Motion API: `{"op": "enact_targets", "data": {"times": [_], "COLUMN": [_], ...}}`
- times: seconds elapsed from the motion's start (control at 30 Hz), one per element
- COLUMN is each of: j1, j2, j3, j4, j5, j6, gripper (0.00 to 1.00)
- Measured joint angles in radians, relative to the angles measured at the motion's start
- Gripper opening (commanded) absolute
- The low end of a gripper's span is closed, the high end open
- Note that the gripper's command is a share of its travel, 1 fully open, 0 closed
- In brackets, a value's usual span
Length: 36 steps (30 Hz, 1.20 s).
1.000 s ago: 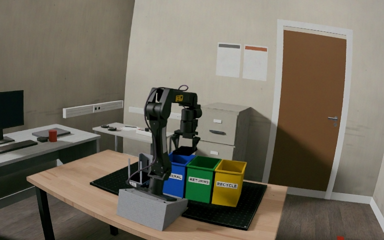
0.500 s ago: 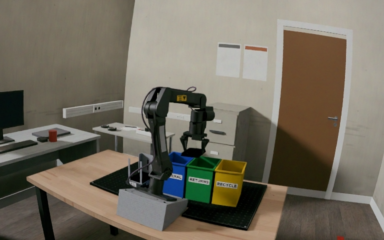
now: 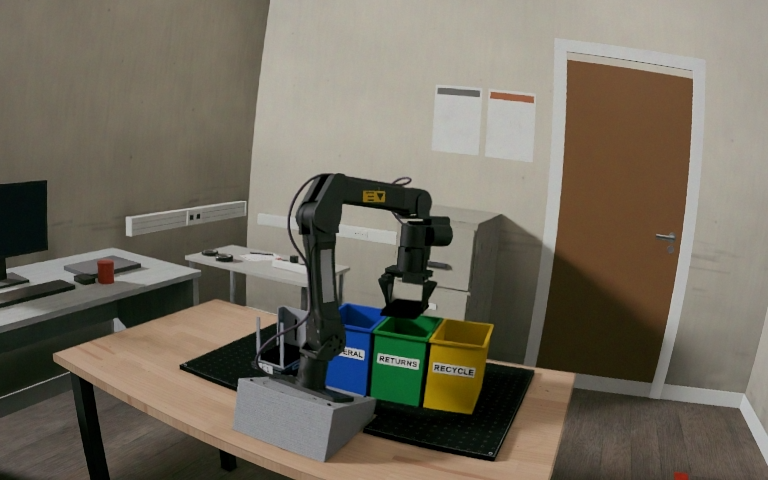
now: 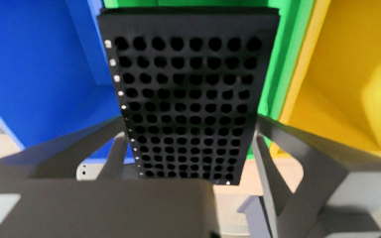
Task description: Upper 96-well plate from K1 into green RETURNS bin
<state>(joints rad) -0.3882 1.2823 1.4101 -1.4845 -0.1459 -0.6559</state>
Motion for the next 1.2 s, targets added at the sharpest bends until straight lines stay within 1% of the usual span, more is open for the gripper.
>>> {"op": "enact_targets", "data": {"times": [0.23,0.5,1.2], "j1": [-0.065,-0.065,-0.065], "j2": [0.042,0.04,0.04], "j3": [0.034,0.034,0.034], "j4": [0.0,0.0,0.0], "j5": [-0.018,-0.027,-0.029], "j6": [-0.069,-0.092,-0.093], "gripper": [0.0,0.0,0.0]}}
